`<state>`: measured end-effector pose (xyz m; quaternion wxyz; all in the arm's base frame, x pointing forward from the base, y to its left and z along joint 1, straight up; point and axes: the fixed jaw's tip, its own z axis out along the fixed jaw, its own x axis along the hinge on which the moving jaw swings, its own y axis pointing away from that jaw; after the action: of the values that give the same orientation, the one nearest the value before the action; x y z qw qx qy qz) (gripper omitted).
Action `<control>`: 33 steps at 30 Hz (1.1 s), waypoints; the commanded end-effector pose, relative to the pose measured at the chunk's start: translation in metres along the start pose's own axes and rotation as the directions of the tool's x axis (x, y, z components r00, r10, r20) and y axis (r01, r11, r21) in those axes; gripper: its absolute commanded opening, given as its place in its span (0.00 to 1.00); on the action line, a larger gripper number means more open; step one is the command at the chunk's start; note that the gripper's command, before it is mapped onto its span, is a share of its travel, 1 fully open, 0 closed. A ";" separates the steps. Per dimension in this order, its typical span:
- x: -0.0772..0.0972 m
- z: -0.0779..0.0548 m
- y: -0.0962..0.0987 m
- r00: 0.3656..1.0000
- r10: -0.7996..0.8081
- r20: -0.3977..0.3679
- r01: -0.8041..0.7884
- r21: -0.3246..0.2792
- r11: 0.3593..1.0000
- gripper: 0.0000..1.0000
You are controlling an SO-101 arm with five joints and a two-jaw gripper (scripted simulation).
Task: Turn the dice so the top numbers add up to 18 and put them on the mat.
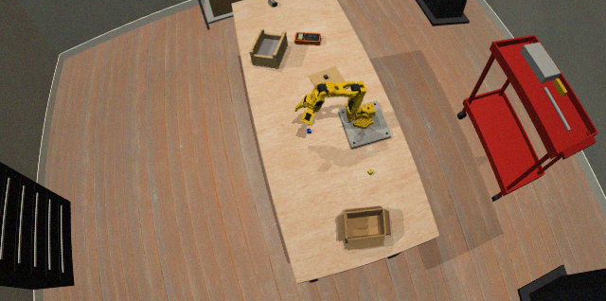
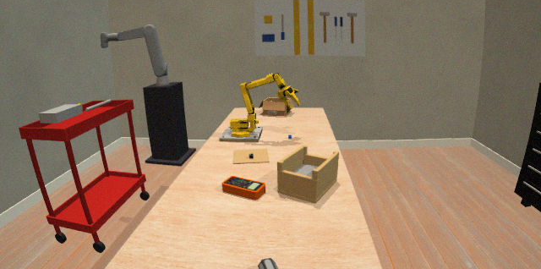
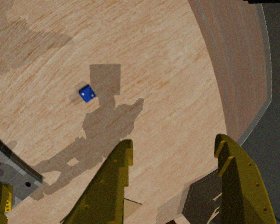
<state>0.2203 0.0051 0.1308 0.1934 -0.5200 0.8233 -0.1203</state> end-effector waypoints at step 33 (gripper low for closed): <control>-0.016 0.008 0.000 0.513 0.858 0.009 -0.858 -0.019 0.513 0.25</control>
<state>0.2307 0.0174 0.1320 0.2416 -0.0665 0.9681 -0.0068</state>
